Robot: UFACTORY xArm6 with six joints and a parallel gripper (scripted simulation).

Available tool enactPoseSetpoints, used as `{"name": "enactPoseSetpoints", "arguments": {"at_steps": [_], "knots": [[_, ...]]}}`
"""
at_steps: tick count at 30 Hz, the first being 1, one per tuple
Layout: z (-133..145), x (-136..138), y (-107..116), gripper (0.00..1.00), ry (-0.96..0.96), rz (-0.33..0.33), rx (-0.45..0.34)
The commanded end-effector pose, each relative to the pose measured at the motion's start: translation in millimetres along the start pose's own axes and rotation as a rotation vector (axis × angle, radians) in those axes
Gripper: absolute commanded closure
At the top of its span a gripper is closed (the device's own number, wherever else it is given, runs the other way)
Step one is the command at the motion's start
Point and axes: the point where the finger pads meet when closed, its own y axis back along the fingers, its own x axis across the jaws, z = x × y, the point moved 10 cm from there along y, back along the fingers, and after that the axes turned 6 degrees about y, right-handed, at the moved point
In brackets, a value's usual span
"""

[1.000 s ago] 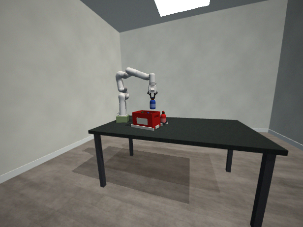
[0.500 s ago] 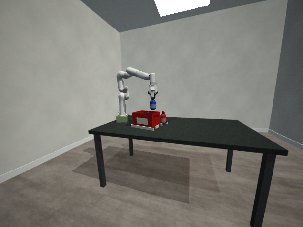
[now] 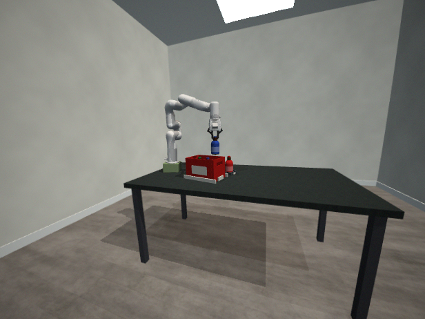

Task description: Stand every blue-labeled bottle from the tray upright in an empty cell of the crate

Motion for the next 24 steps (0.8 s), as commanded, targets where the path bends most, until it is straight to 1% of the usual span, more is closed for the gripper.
{"name": "enactPoseSetpoints", "arguments": {"at_steps": [1, 21, 24], "knots": [[-15.6, 0.9, 2.1, 1.0, 0.0, -0.004, 0.002], [-53.0, 5.3, 2.2, 1.0, 0.0, -0.004, 0.002], [-54.7, 5.5, 2.2, 1.0, 0.0, -0.004, 0.002]]}}
